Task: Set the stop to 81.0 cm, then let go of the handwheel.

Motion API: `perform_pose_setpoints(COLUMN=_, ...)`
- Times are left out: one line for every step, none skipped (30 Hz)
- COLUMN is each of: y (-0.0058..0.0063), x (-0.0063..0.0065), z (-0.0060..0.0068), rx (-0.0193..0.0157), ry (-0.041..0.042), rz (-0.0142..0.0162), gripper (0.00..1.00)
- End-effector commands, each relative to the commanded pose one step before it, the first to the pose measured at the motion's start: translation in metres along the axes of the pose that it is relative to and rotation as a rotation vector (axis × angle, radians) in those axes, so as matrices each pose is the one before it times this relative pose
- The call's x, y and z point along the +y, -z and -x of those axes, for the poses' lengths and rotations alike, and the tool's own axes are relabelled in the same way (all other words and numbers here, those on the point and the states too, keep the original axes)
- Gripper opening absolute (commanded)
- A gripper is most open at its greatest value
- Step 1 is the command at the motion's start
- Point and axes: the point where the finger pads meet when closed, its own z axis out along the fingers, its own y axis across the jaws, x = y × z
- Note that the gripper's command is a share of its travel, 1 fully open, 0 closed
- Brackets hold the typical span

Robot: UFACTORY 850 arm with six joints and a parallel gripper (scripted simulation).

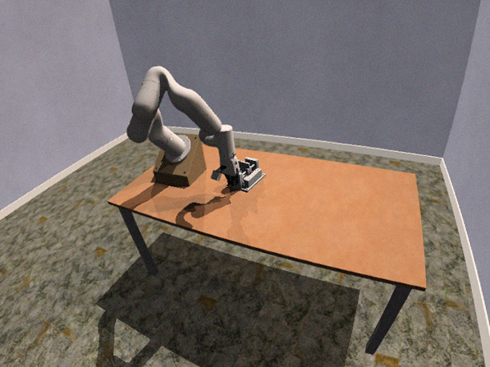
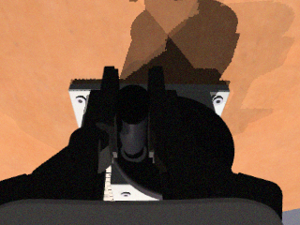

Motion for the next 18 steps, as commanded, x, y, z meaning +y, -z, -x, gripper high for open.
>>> perform_pose_setpoints(y=-0.00663, x=-0.00179, z=0.00019, rx=-0.00028, ry=0.00025, rz=-0.00001, gripper=0.06)
perform_pose_setpoints(y=-0.00111, x=-0.00011, z=0.0, rx=0.0, ry=0.0, rz=0.0, gripper=0.06)
perform_pose_setpoints(y=-0.00106, x=0.0, z=0.0, rx=0.00001, ry=0.0, rz=0.0, gripper=0.06)
perform_pose_setpoints(y=-0.00108, x=0.0, z=0.0, rx=0.0, ry=0.0, rz=0.0, gripper=0.06)
perform_pose_setpoints(y=-0.0011, x=0.0, z=0.0, rx=0.0, ry=0.0, rz=0.0, gripper=0.06)
perform_pose_setpoints(y=0.0, x=0.0, z=0.0, rx=0.0, ry=0.0, rz=0.0, gripper=0.06)
perform_pose_setpoints(y=0.0, x=0.0, z=0.0, rx=0.0, ry=0.0, rz=0.0, gripper=0.06)
perform_pose_setpoints(y=-0.00112, x=0.00001, z=0.0, rx=-0.00001, ry=0.0, rz=0.0, gripper=0.06)
perform_pose_setpoints(y=-0.00104, x=0.00016, z=0.0, rx=0.00001, ry=0.0, rz=0.0, gripper=0.06)
perform_pose_setpoints(y=-0.00104, x=0.00018, z=0.0, rx=0.00001, ry=0.0, rz=0.0, gripper=0.06)
perform_pose_setpoints(y=-0.00106, x=0.00019, z=0.0, rx=0.0, ry=0.0, rz=0.0, gripper=0.06)
perform_pose_setpoints(y=-0.00108, x=0.00019, z=0.0, rx=-0.00001, ry=0.0, rz=0.0, gripper=0.06)
perform_pose_setpoints(y=-0.00107, x=0.00024, z=0.0, rx=-0.00001, ry=0.0, rz=0.0, gripper=0.06)
perform_pose_setpoints(y=-0.001, x=0.00036, z=0.0, rx=0.00001, ry=0.0, rz=0.0, gripper=0.06)
perform_pose_setpoints(y=-0.00102, x=0.00037, z=0.0, rx=0.0, ry=0.0, rz=0.0, gripper=0.06)
perform_pose_setpoints(y=-0.00103, x=0.00038, z=0.0, rx=-0.00001, ry=0.0, rz=0.0, gripper=0.06)
perform_pose_setpoints(y=-0.00105, x=0.00039, z=0.0, rx=-0.00002, ry=0.0, rz=0.0, gripper=0.06)
perform_pose_setpoints(y=-0.00098, x=0.00051, z=0.0, rx=0.00001, ry=0.0, rz=0.0, gripper=0.06)
